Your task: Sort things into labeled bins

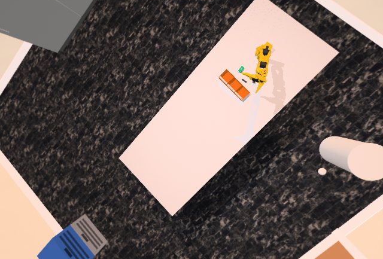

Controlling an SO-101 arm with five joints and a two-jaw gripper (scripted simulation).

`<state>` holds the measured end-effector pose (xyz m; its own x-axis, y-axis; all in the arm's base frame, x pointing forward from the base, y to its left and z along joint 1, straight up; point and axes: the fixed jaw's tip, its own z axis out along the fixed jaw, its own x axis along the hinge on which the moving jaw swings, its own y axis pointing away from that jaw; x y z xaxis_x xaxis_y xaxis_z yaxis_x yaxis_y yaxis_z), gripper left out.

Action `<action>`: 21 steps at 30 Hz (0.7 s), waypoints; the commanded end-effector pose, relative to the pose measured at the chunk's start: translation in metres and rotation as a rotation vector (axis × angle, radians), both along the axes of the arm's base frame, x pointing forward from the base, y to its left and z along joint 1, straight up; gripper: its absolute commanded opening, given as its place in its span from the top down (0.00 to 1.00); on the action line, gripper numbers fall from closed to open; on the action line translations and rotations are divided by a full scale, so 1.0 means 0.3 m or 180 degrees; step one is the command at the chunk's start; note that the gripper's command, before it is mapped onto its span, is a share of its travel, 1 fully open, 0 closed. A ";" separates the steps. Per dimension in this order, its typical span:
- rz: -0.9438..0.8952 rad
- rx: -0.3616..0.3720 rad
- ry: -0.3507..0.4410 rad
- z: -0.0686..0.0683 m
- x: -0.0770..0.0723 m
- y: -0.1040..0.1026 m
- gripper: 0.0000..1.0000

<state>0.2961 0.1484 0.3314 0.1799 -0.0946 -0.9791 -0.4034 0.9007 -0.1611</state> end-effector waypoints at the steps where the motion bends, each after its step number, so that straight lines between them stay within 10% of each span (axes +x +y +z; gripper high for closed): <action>1: 0.0000 0.0009 -0.0012 0.005 -0.003 -0.002 0.00; 21: -0.0006 -0.0169 0.0088 -0.029 -0.005 -0.003 0.00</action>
